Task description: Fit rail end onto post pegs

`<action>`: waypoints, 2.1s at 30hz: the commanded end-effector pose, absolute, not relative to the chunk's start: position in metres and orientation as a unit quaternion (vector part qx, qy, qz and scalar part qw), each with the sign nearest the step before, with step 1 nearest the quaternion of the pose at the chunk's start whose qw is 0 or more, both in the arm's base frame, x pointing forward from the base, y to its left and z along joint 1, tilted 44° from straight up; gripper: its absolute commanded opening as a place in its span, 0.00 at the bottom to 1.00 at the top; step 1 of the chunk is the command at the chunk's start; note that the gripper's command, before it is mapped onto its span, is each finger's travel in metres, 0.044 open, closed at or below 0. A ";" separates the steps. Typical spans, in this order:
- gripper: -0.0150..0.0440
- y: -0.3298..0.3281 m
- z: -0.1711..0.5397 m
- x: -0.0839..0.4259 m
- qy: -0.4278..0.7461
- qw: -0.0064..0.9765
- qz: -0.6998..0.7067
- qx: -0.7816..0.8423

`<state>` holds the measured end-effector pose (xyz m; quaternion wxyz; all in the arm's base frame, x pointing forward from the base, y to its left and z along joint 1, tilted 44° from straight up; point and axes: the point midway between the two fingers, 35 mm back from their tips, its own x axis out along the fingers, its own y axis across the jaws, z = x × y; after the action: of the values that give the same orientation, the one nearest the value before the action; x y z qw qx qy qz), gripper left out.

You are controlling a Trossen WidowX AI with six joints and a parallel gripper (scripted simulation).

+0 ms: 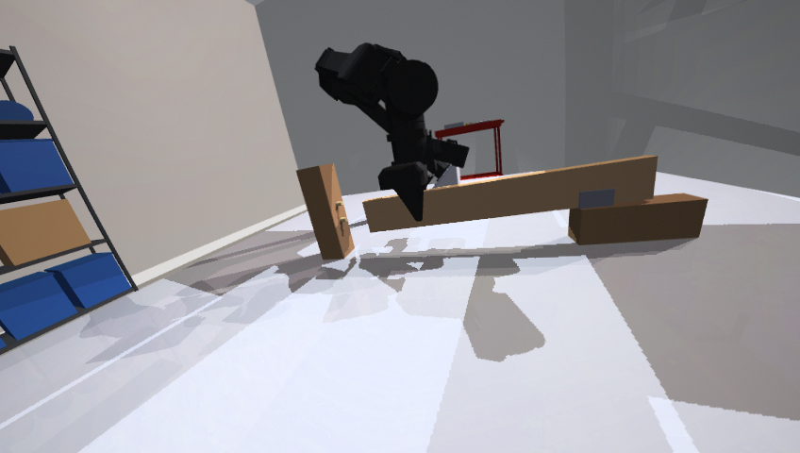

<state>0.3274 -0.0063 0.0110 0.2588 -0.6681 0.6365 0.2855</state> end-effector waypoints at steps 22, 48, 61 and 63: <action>0.25 0.006 0.021 0.328 0.634 0.264 0.288 -0.668; 0.25 0.004 0.020 0.327 0.634 0.264 0.288 -0.668; 0.25 0.002 0.018 0.327 0.634 0.264 0.288 -0.668; 0.25 0.002 0.018 0.327 0.634 0.264 0.288 -0.668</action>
<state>0.3269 0.0014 0.0182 0.2621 -0.6673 0.6353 0.2870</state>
